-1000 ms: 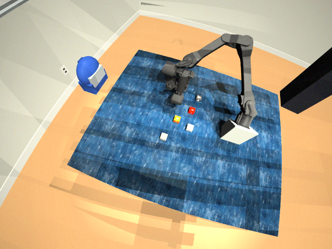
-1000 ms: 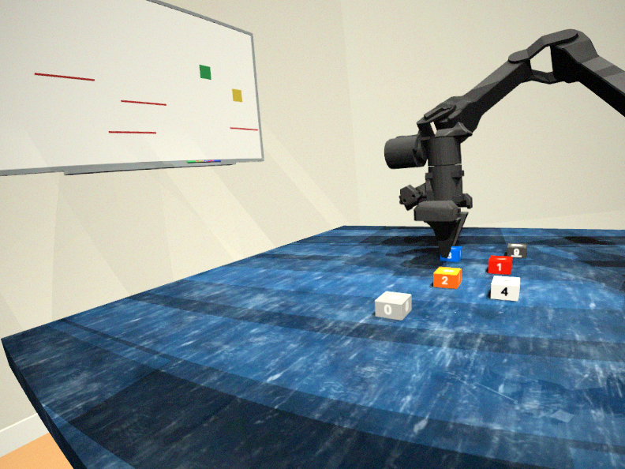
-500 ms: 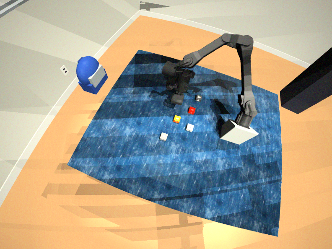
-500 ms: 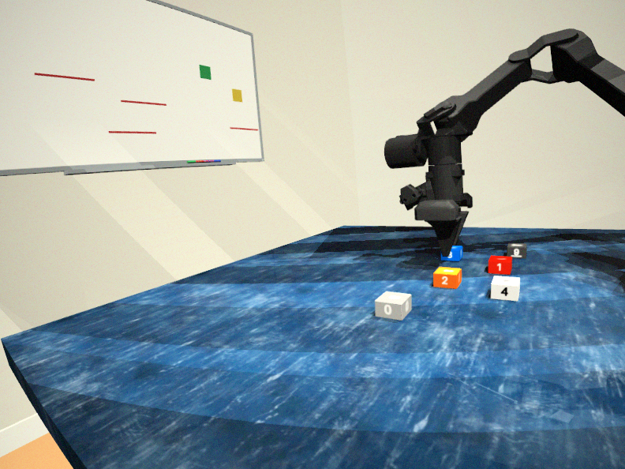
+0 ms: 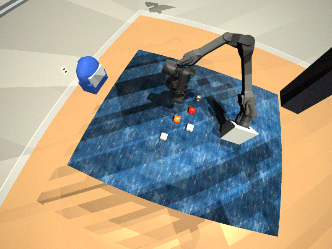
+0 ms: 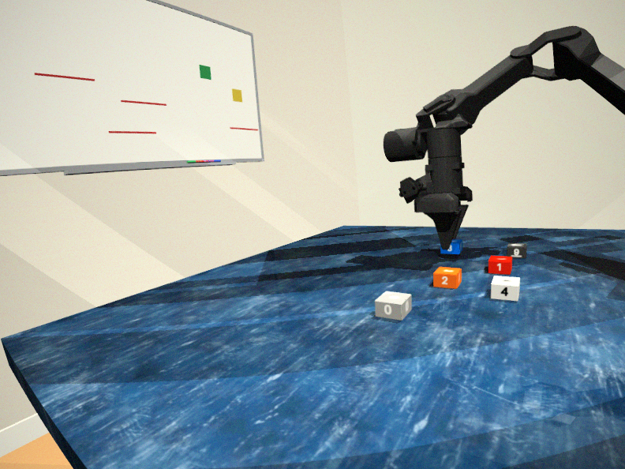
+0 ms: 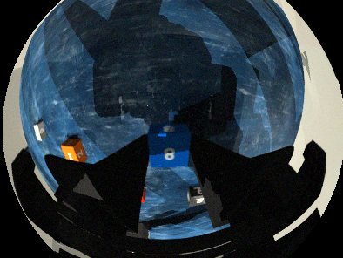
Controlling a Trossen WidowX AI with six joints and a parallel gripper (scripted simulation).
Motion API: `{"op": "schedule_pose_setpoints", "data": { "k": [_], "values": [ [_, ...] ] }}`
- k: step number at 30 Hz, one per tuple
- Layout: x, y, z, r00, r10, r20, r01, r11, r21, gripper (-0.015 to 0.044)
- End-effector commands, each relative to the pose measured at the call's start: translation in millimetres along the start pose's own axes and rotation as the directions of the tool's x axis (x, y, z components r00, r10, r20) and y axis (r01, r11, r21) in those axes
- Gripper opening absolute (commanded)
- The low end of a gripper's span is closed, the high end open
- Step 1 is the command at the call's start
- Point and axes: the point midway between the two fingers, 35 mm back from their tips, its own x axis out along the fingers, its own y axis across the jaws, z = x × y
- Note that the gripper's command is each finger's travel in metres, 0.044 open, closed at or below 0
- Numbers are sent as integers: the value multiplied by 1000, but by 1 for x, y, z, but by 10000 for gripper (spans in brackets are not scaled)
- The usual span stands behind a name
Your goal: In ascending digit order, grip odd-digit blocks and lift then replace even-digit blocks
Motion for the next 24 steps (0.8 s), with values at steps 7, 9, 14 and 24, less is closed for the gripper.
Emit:
{"op": "schedule_pose_setpoints", "data": {
  "k": [7, 9, 14, 24],
  "values": [
    [1, -1, 1, 1000, -3, 3, 3, 1000, 5, 120],
    [4, -1, 1, 1000, -3, 3, 3, 1000, 5, 120],
    [11, -1, 1, 1000, -3, 3, 3, 1000, 5, 120],
    [14, -1, 1, 1000, -3, 3, 3, 1000, 5, 120]
  ]
}}
